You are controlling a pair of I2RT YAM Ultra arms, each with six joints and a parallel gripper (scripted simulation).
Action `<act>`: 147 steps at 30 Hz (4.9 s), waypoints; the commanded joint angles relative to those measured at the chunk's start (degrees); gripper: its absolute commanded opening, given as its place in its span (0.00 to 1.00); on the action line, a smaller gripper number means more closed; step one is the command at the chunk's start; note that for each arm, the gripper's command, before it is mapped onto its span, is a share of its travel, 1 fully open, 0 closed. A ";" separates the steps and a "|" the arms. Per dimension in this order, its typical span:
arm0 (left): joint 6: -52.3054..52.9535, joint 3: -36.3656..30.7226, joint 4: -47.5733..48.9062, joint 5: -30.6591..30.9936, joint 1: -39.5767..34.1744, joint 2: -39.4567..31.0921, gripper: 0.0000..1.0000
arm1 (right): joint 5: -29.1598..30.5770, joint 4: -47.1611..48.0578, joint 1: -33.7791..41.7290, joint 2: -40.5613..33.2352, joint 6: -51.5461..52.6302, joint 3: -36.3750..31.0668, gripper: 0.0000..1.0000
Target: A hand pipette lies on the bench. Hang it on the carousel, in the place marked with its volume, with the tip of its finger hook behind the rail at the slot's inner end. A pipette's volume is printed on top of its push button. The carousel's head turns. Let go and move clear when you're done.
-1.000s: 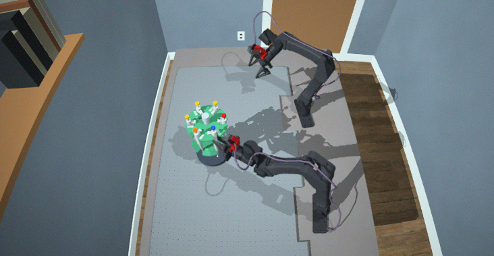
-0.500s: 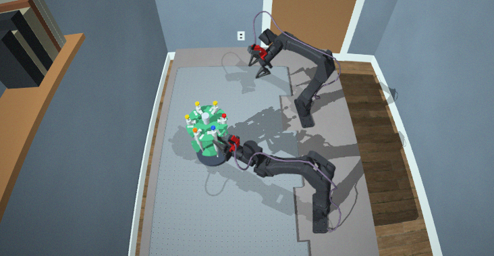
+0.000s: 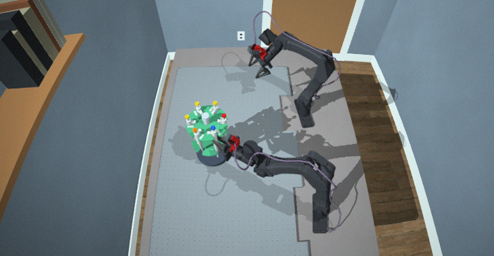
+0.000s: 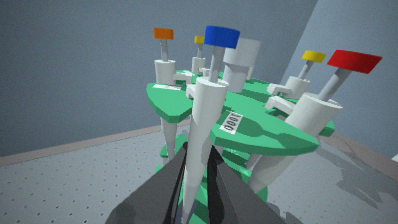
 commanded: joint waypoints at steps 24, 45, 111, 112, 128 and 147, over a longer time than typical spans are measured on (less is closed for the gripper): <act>0.12 2.53 -2.13 0.66 0.64 -3.88 0.12 | -1.21 0.82 -0.48 0.01 -0.28 1.40 1.00; 0.12 2.53 -2.13 0.66 0.64 -3.88 0.12 | -1.21 0.82 -0.48 0.01 -0.28 1.40 1.00; 0.14 4.10 -3.88 0.67 0.79 -4.95 0.12 | -1.21 0.82 -0.48 0.01 -0.28 1.40 1.00; 0.14 4.10 -3.88 0.67 0.79 -4.95 0.12 | -1.21 0.82 -0.48 0.01 -0.28 1.40 1.00; 0.14 4.10 -3.88 0.67 0.79 -4.95 0.12 | -1.21 0.82 -0.48 0.01 -0.28 1.40 1.00; -0.04 5.77 -4.38 16.33 4.60 -3.31 0.12 | -1.21 0.82 -0.48 0.01 -0.28 1.40 1.00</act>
